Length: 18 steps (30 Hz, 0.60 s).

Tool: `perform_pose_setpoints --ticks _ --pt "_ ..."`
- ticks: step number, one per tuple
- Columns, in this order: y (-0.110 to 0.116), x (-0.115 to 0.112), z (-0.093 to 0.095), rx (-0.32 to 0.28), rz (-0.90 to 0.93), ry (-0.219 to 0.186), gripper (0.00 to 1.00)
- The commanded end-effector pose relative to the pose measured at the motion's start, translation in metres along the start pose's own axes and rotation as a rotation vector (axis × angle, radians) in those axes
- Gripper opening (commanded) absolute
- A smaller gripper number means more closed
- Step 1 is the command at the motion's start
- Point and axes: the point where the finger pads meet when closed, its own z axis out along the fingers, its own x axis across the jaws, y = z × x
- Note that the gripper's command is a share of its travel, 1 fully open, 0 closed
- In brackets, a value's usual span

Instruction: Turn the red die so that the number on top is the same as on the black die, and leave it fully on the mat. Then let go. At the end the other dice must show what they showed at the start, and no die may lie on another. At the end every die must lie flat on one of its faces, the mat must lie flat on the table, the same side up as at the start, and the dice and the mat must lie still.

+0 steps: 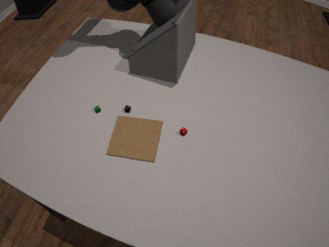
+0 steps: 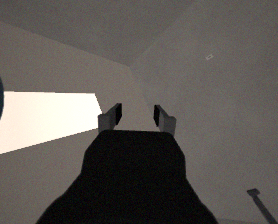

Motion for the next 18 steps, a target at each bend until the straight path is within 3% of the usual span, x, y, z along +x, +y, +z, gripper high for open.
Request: perform_pose_setpoints --ticks 1,18 --pt "-0.001 0.0 0.003 0.008 0.001 0.0 1.0" --pt "-0.009 0.003 0.027 0.079 0.004 0.003 1.0"
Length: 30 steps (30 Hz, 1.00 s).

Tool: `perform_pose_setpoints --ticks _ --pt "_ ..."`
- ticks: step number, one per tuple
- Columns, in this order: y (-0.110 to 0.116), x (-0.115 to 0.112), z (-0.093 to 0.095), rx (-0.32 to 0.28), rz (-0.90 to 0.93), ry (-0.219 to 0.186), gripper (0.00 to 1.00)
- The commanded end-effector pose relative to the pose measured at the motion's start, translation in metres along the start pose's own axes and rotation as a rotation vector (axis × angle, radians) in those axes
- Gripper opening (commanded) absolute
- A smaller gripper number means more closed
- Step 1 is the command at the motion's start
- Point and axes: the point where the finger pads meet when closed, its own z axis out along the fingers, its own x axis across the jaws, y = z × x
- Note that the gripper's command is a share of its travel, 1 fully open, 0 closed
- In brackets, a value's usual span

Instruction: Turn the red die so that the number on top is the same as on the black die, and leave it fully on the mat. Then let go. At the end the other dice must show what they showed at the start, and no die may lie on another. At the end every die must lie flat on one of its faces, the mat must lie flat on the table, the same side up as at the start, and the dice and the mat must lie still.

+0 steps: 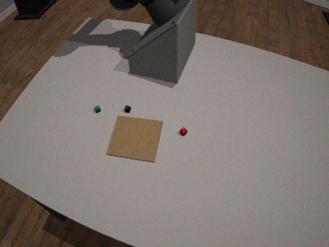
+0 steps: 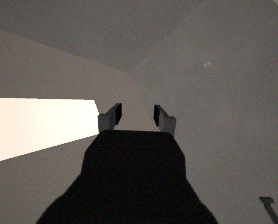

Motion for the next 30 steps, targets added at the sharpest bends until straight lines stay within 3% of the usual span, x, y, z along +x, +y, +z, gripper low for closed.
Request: perform_pose_setpoints --ticks 1,14,30 --pt "-0.003 0.001 0.01 0.029 0.002 0.002 1.0" --pt "-0.016 0.004 0.046 0.136 0.01 0.009 1.0" --pt "-0.053 0.009 0.117 0.354 0.042 0.035 1.0"
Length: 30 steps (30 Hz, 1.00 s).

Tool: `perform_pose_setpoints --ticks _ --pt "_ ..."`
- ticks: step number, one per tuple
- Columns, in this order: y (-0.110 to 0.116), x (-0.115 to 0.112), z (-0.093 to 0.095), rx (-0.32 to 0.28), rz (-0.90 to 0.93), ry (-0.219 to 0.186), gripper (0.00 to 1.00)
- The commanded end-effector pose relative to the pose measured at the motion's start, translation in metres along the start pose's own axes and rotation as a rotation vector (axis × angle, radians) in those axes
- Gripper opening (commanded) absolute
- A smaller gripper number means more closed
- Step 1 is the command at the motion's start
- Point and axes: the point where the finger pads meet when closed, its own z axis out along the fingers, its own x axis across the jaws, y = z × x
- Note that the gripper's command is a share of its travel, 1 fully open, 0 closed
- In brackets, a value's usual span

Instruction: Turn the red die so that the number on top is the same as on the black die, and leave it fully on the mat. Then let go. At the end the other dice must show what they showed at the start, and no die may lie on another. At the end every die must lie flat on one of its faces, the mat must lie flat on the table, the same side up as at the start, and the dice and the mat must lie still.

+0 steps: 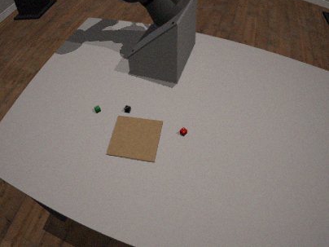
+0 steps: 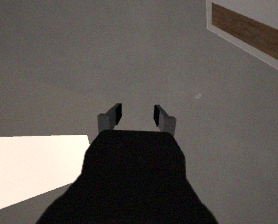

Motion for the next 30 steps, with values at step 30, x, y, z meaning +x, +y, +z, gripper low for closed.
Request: perform_pose_setpoints --ticks 30 --pt "-0.098 -0.001 0.207 0.593 0.182 0.149 1.0"
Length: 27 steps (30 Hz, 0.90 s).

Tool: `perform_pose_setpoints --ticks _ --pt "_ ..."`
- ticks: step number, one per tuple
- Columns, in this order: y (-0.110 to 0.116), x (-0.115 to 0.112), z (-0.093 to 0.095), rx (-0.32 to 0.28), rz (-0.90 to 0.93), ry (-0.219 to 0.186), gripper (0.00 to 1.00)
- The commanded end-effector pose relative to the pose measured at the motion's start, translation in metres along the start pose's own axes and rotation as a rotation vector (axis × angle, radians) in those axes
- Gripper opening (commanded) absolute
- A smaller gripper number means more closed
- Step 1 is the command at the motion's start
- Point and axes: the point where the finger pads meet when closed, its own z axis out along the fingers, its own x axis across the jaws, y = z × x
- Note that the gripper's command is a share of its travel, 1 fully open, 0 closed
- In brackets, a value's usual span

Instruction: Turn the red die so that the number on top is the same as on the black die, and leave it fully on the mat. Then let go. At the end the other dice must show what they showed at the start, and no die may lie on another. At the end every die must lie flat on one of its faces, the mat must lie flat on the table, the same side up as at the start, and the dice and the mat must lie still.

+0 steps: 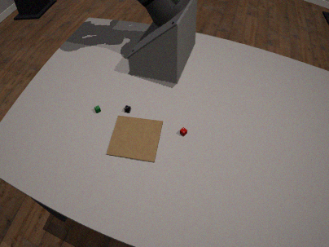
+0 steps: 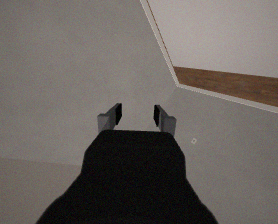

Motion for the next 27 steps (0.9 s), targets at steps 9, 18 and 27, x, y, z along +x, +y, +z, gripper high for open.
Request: perform_pose_setpoints --ticks 9,18,27 --pt "-0.017 -0.018 0.101 0.237 0.113 0.105 1.0" --pt "-0.047 -0.032 0.179 0.414 0.237 0.205 1.0" --pt "-0.08 -0.043 0.236 0.535 0.354 0.29 1.0"
